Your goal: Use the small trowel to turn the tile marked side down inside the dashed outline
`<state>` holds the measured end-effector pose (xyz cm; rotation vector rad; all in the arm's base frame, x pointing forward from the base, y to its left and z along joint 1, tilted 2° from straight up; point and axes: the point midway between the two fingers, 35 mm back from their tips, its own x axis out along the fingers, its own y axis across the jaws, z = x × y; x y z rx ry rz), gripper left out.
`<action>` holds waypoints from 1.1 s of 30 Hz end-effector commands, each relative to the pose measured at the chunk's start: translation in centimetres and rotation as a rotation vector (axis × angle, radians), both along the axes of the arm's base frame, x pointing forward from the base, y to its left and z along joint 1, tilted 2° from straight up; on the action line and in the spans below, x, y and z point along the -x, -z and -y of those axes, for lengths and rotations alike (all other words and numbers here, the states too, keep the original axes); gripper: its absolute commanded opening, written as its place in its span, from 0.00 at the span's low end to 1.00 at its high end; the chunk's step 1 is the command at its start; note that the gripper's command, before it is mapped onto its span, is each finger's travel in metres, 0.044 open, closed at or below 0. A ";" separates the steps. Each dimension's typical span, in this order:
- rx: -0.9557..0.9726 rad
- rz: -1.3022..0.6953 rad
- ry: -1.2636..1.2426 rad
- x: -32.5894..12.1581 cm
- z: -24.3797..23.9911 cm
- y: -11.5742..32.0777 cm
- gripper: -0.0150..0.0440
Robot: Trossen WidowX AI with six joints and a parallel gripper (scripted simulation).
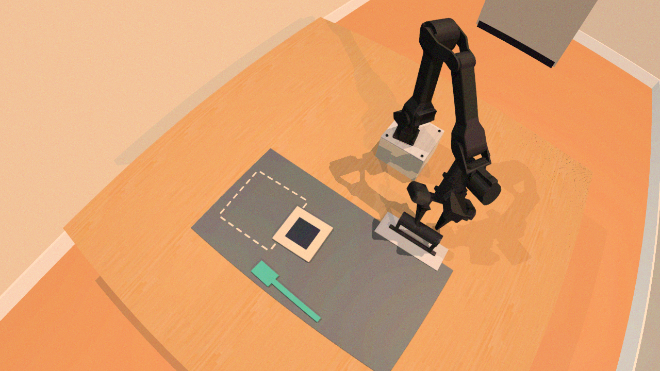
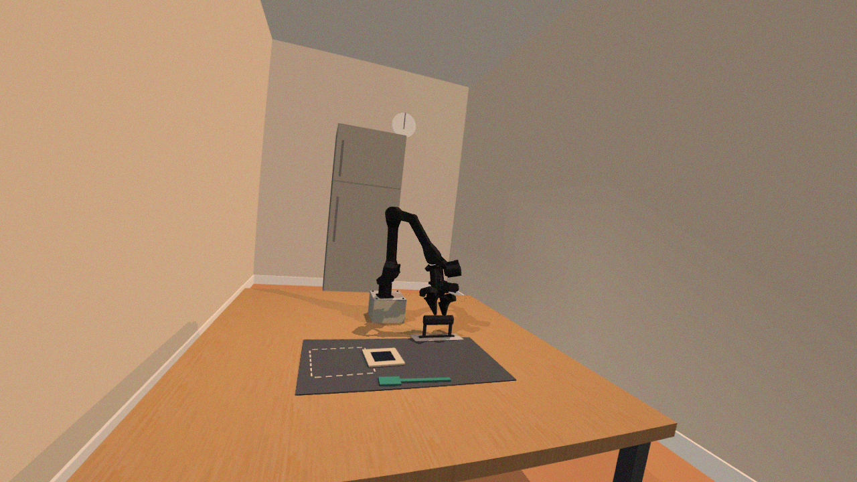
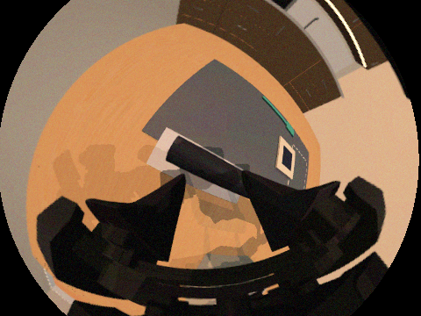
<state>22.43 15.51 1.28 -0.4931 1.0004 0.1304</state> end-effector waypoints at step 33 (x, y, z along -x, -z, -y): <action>0.689 0.171 -0.744 2.0 2.6 0.3 0.76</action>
